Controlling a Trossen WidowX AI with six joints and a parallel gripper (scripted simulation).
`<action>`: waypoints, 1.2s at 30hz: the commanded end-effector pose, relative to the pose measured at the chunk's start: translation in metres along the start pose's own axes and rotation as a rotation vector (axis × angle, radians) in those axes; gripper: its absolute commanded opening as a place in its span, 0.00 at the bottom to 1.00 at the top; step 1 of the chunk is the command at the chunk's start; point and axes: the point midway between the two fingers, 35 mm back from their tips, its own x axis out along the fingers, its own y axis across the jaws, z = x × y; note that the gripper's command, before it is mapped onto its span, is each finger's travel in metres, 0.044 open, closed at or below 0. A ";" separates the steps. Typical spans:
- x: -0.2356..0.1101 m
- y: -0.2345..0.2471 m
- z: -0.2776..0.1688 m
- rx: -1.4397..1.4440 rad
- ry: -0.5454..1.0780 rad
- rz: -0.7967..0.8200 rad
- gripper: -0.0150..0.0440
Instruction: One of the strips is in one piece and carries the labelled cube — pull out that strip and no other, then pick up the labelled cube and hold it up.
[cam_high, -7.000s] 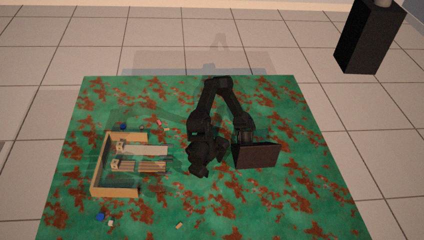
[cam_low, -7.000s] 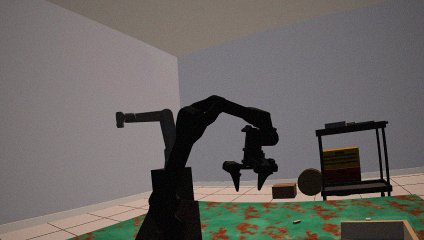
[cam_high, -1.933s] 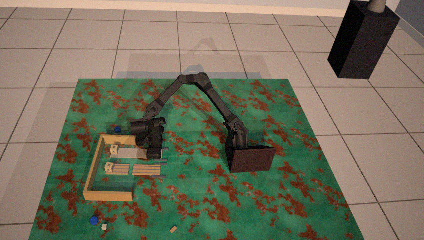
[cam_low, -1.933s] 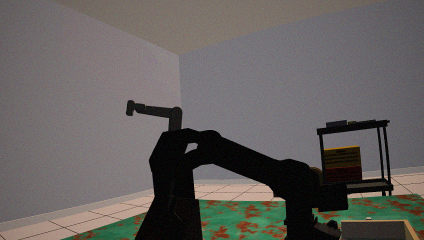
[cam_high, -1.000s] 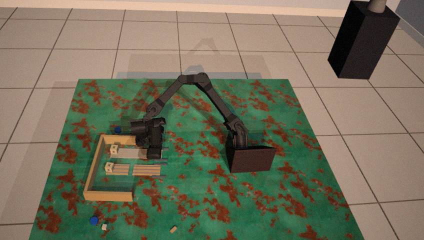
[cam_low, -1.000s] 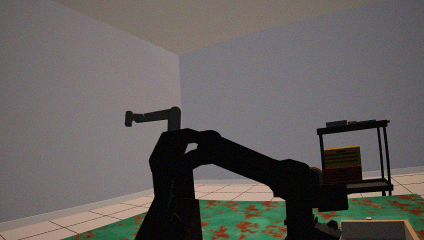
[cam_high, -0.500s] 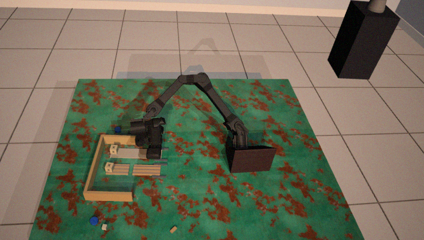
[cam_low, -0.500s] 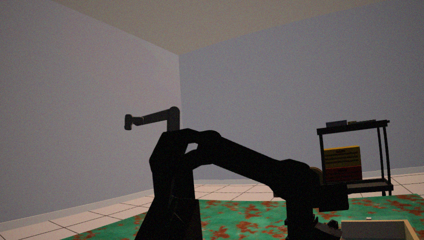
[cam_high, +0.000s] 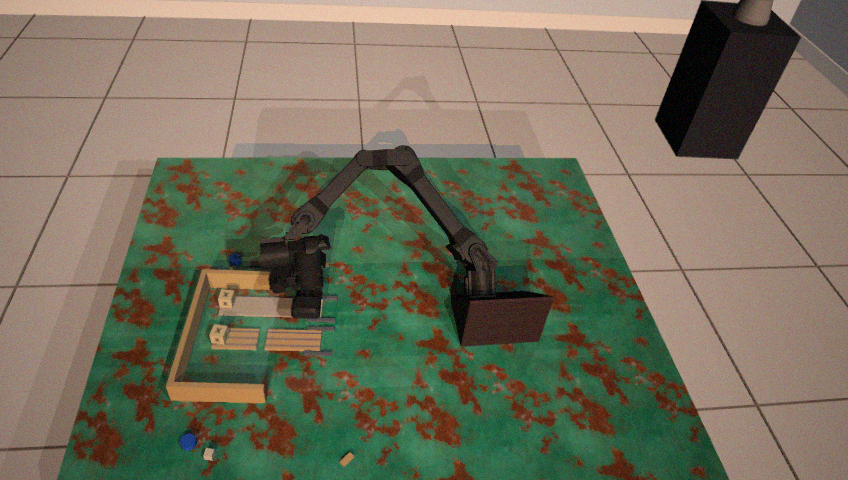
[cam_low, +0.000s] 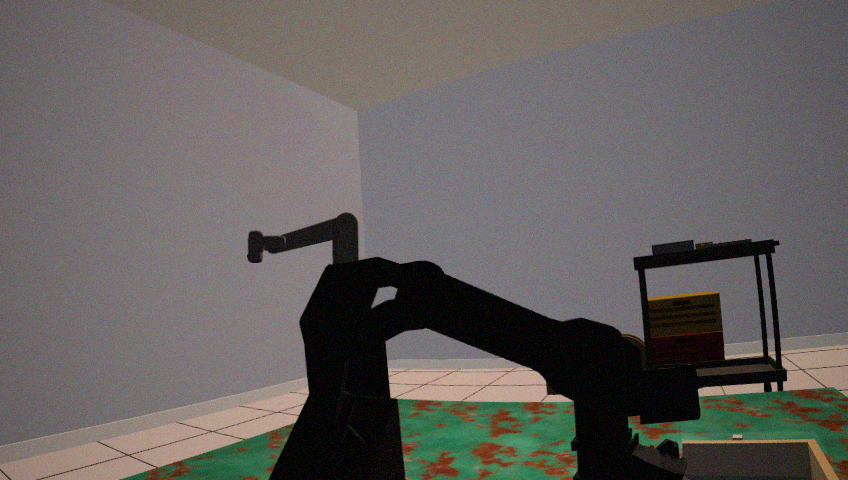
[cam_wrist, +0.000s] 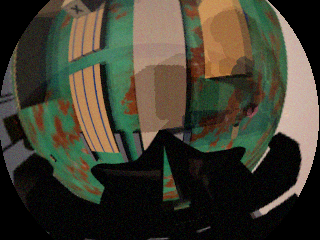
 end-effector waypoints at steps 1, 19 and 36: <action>0.005 -0.001 0.000 0.000 0.008 -0.008 0.25; 0.006 0.001 -0.024 -0.001 0.009 -0.008 0.25; 0.006 0.001 -0.050 -0.002 0.010 -0.008 0.25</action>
